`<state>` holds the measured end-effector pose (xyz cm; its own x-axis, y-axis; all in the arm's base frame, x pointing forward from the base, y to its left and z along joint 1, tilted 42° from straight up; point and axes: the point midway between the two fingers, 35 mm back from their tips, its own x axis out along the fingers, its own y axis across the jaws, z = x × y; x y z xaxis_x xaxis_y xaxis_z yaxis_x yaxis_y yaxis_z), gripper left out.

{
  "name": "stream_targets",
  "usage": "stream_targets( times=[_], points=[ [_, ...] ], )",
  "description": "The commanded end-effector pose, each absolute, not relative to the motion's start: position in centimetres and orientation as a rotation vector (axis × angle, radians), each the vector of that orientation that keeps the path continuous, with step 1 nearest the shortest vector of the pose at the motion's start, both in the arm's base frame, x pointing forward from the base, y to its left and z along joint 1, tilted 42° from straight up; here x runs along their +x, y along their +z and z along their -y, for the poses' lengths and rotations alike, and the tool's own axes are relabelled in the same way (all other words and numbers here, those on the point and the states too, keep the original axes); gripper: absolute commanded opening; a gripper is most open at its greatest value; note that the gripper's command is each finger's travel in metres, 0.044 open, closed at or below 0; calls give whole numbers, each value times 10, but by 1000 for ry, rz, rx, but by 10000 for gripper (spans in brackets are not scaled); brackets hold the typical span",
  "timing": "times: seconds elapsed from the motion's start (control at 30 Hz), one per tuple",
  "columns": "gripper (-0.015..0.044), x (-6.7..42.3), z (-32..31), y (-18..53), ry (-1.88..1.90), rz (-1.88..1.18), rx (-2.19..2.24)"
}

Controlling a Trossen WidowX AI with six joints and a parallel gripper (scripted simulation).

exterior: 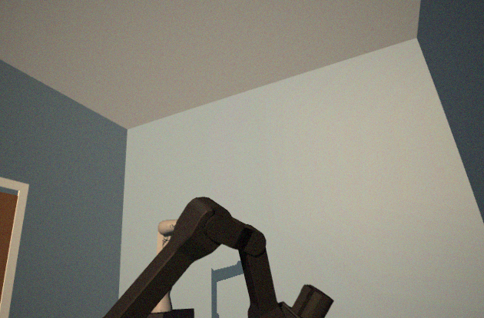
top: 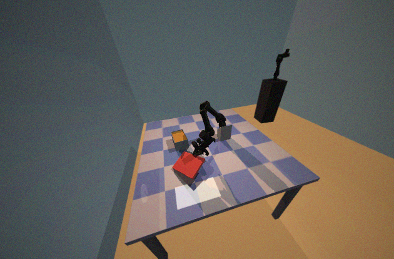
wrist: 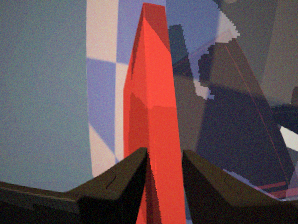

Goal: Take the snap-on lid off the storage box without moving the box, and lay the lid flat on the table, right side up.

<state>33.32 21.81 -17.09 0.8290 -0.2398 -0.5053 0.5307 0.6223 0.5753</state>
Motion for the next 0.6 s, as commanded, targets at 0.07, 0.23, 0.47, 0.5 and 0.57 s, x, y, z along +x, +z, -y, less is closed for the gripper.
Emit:
stream_targets(
  times=[0.07,0.23,0.47,0.5,0.57],
  points=[
    [0,333,-206,-182,-476,-415,764],
    [0,334,-203,-185,-476,-415,764],
    [0,334,-199,-189,-476,-415,764],
    [0,334,-199,-190,-476,-415,764],
    [0,334,-198,-191,-476,-415,764]
  ],
)
